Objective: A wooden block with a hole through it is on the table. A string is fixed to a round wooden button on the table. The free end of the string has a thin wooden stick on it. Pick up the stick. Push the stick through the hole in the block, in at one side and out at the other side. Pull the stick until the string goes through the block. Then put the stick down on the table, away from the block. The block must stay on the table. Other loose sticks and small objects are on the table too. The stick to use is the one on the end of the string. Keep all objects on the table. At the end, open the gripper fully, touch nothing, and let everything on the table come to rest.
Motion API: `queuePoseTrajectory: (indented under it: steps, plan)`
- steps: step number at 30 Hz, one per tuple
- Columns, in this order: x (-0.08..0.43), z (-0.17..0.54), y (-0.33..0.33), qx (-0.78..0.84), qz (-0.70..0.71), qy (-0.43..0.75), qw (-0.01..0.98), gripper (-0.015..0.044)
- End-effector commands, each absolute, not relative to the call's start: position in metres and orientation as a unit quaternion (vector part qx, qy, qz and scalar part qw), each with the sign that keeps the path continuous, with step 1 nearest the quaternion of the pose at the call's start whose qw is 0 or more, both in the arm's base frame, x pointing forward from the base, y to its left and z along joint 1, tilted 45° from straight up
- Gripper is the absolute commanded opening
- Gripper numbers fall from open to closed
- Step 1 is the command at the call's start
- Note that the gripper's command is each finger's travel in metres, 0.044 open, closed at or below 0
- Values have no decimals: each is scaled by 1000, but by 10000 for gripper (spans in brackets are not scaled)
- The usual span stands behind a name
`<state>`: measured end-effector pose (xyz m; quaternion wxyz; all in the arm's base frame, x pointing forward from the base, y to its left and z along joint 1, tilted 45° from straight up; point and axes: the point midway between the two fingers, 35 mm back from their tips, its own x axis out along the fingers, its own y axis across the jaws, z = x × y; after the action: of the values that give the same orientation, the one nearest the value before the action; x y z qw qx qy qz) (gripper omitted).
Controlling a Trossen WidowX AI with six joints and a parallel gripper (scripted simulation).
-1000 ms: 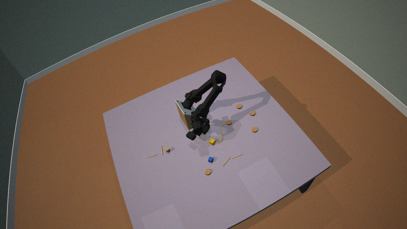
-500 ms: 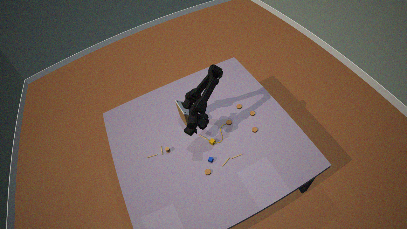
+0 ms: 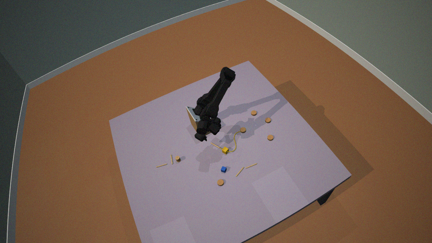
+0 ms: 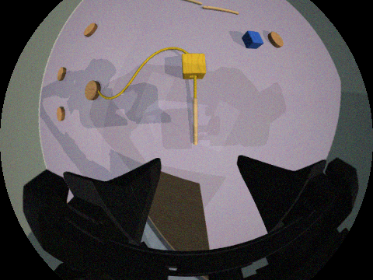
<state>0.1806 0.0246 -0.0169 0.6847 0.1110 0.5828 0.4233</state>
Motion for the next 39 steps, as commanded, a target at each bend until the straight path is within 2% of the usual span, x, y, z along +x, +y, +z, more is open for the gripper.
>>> queuePoseTrajectory:
  steps: [1,39]
  plan:
    - [184,-2,8,104,422,580,689,440]
    - [185,-5,11,109,420,579,691,440]
